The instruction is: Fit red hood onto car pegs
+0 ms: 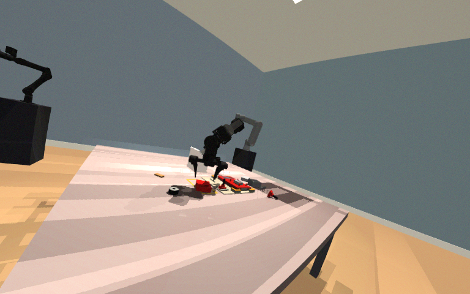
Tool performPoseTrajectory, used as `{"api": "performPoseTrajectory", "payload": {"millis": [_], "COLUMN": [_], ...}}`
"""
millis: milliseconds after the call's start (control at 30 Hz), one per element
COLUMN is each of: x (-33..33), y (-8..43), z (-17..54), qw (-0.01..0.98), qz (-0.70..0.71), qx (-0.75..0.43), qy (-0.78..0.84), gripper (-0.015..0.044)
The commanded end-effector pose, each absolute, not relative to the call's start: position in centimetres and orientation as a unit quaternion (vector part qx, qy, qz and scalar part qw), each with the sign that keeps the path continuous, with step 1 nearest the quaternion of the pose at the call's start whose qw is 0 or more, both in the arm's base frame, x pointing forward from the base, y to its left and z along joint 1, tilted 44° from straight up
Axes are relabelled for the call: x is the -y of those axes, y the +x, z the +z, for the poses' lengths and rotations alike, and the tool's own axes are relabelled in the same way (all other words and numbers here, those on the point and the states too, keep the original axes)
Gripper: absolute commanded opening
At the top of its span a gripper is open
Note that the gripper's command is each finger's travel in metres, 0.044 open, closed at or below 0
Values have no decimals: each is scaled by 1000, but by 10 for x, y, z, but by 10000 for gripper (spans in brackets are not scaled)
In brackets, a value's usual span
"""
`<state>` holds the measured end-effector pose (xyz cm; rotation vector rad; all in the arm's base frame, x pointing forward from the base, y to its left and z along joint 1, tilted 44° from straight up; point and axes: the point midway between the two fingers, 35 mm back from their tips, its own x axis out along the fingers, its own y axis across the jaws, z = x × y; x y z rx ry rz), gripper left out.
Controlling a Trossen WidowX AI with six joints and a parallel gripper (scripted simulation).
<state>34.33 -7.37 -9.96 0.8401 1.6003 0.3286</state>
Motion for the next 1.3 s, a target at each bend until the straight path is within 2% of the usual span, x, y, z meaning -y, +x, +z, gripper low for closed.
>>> {"api": "performPoseTrajectory", "payload": {"millis": [0,1267], "x": [69,55], "y": [341,341], "z": [-102,-116], "qw": [603,603], "qz": [144,144], "qx": [-694,-694], "qy": [366,367], "gripper": [440,440]}}
